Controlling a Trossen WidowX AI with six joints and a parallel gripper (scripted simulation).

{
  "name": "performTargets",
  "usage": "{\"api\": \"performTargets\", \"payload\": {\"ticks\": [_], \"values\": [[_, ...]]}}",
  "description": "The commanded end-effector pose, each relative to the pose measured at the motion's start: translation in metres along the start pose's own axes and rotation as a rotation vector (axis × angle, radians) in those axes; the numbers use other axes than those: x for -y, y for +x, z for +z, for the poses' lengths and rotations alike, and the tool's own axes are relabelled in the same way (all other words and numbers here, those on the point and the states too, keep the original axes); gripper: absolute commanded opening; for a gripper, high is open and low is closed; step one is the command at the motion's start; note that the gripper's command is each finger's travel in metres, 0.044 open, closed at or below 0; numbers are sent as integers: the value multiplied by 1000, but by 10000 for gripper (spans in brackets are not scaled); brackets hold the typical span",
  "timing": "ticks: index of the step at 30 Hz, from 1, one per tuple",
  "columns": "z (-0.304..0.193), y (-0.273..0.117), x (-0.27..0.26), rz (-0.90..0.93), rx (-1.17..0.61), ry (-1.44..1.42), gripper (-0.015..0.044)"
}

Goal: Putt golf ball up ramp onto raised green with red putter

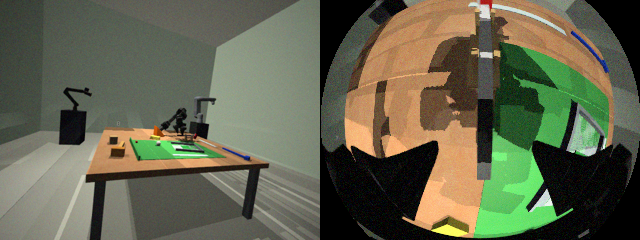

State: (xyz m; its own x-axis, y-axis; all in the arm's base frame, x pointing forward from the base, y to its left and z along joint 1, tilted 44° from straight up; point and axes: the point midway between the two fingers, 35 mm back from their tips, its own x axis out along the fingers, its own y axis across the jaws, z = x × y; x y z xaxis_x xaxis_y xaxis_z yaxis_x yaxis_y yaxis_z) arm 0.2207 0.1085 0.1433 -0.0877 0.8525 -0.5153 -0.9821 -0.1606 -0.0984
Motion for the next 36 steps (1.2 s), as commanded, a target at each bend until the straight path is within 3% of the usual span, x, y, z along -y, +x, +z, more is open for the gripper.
{"api": "performTargets", "payload": {"ticks": [1,24,36], "values": [[-2,11,-1,2,5,7,440],[-10,43,-1,2,7,6,440],[-10,40,0,0,2,-1,125]]}}
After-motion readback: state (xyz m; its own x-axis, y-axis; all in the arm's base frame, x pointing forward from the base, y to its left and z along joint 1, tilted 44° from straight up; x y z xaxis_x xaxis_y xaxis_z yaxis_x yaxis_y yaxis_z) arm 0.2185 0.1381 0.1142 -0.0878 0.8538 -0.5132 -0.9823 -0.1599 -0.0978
